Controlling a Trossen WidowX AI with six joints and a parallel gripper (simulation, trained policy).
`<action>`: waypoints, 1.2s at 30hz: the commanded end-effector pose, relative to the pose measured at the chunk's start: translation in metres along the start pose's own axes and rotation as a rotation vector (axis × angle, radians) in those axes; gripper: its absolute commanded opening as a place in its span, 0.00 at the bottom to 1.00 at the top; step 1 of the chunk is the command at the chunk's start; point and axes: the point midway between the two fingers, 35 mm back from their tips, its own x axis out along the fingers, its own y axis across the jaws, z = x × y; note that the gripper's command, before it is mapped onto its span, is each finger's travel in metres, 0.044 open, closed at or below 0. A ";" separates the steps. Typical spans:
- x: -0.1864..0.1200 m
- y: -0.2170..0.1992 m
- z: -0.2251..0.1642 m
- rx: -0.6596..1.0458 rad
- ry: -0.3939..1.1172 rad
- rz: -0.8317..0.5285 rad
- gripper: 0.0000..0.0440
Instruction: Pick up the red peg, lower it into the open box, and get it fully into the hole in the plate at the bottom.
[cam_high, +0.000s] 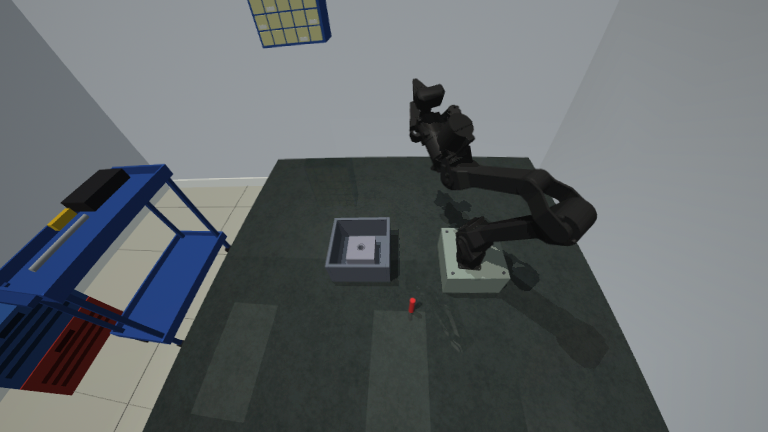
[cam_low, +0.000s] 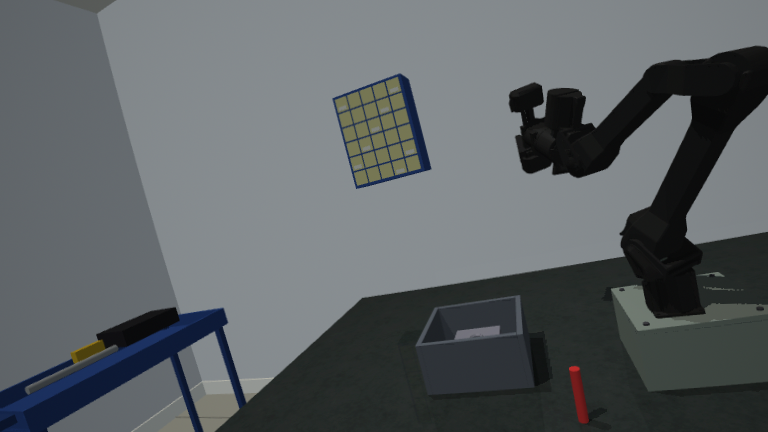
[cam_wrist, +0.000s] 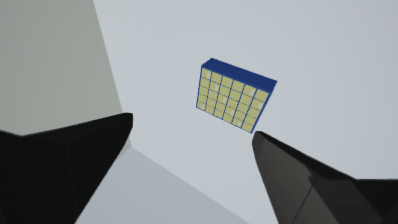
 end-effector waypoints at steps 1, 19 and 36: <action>0.001 -0.001 -0.004 -0.017 0.014 -0.010 0.94; -0.010 -0.021 -0.135 -0.281 0.463 -0.299 1.00; -0.102 -0.047 -0.223 -0.523 0.937 -0.565 1.00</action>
